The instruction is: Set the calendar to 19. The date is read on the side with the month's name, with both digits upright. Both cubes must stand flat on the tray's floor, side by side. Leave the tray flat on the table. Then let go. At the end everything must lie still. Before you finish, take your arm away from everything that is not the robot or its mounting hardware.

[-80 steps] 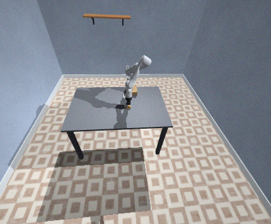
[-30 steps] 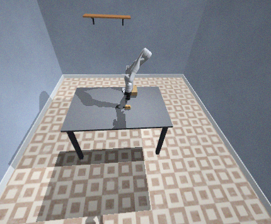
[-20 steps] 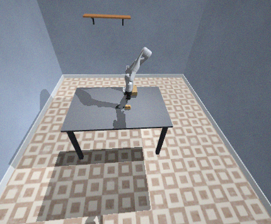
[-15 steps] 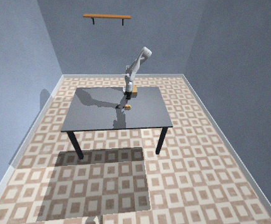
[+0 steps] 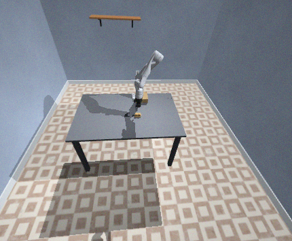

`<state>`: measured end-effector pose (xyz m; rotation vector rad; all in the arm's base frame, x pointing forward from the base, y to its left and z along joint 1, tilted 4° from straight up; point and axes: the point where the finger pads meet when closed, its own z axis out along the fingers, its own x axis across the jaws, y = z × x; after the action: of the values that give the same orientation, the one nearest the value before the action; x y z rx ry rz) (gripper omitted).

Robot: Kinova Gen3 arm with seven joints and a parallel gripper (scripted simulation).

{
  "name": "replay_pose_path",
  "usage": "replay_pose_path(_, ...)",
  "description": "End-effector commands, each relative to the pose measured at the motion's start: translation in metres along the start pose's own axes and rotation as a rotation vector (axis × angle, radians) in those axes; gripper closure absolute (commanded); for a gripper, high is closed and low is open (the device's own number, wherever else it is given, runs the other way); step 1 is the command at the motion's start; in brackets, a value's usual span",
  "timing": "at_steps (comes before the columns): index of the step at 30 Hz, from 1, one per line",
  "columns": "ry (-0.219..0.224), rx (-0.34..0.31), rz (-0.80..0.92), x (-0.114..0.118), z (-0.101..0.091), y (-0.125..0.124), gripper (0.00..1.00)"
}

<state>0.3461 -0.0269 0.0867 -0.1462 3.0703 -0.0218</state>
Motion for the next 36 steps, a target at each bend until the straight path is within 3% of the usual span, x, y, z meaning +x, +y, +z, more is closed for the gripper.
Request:
replay_pose_path(1, -0.001, 0.000, 0.000, 0.000, -0.001, 0.000, 0.00)
replay_pose_path(9, -0.001, 0.000, 0.000, 0.000, -0.011, 0.000, 0.00)
replay_pose_path(23, -0.001, 0.000, 0.000, 0.000, -0.066, 0.000, 0.00)
replay_pose_path(36, -0.001, 0.000, 0.000, 0.000, -0.072, 0.000, 0.00)
